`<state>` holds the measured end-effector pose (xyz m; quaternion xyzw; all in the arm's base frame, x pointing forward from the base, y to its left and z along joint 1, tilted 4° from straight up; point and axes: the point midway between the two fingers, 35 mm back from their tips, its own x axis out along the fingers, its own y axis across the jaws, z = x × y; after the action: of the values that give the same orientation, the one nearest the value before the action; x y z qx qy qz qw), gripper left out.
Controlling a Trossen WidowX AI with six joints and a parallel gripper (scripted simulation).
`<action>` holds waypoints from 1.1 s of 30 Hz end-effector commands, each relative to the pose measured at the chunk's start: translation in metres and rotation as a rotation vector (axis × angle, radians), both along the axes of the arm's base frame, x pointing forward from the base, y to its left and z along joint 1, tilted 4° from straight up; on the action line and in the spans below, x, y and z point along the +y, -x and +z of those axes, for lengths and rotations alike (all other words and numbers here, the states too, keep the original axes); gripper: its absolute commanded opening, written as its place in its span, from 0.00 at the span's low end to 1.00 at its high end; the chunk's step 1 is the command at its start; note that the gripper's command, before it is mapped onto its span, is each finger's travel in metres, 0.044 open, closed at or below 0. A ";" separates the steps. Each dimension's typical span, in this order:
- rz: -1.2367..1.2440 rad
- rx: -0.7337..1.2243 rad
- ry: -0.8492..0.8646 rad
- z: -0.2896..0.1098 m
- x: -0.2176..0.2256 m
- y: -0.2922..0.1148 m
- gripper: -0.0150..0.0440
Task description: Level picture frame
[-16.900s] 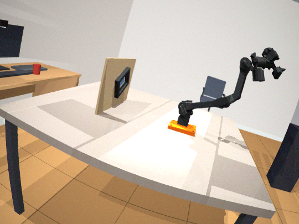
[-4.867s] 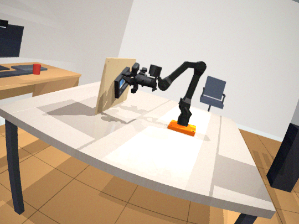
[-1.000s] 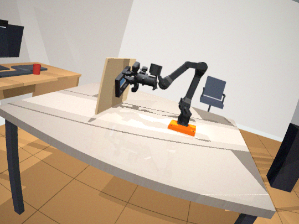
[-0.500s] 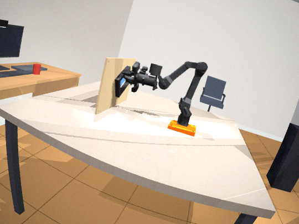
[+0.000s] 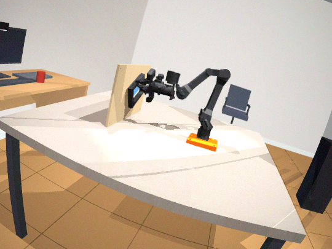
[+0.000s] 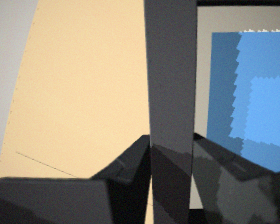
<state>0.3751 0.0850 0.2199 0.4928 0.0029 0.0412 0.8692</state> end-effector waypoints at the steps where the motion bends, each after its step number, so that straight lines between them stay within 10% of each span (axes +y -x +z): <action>1: -0.001 -0.023 -0.010 0.008 -0.001 0.001 0.25; 33: -0.001 -0.023 -0.010 0.001 -0.004 0.000 0.25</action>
<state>0.3748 0.0813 0.2193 0.4944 -0.0042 0.0424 0.8682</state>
